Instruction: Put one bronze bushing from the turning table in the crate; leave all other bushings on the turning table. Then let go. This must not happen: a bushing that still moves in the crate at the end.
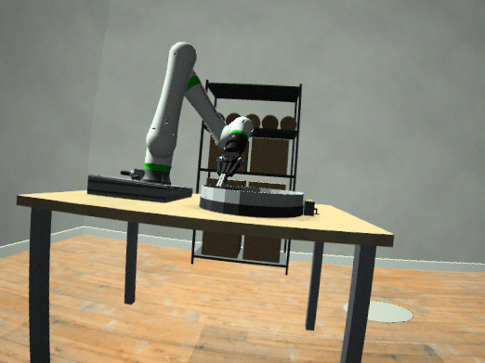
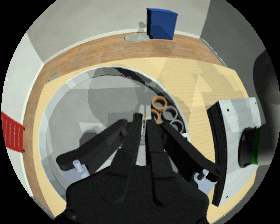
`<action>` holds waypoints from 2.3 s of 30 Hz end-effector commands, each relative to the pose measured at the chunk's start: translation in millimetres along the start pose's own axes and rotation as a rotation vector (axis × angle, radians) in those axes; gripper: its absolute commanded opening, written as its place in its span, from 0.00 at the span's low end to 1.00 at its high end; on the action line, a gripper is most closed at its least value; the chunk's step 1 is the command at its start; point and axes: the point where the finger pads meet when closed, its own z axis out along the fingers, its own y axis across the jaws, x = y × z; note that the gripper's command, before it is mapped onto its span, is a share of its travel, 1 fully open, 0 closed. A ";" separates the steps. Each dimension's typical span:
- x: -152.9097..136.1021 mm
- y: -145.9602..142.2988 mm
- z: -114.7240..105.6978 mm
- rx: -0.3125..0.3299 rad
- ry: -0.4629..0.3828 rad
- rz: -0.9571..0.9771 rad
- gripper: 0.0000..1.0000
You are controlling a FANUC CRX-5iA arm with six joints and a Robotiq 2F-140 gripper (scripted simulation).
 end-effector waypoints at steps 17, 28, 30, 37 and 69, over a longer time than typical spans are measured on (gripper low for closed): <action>10.2 -0.2 -12.3 0.000 0.000 0.000 0.00; 36.2 -0.5 -43.3 0.000 0.000 0.000 0.00; 39.3 -0.6 -47.0 0.000 0.000 0.000 0.00; 40.9 -0.6 -48.9 0.000 0.000 0.000 0.00; 40.9 -0.6 -48.9 0.000 0.000 0.000 0.00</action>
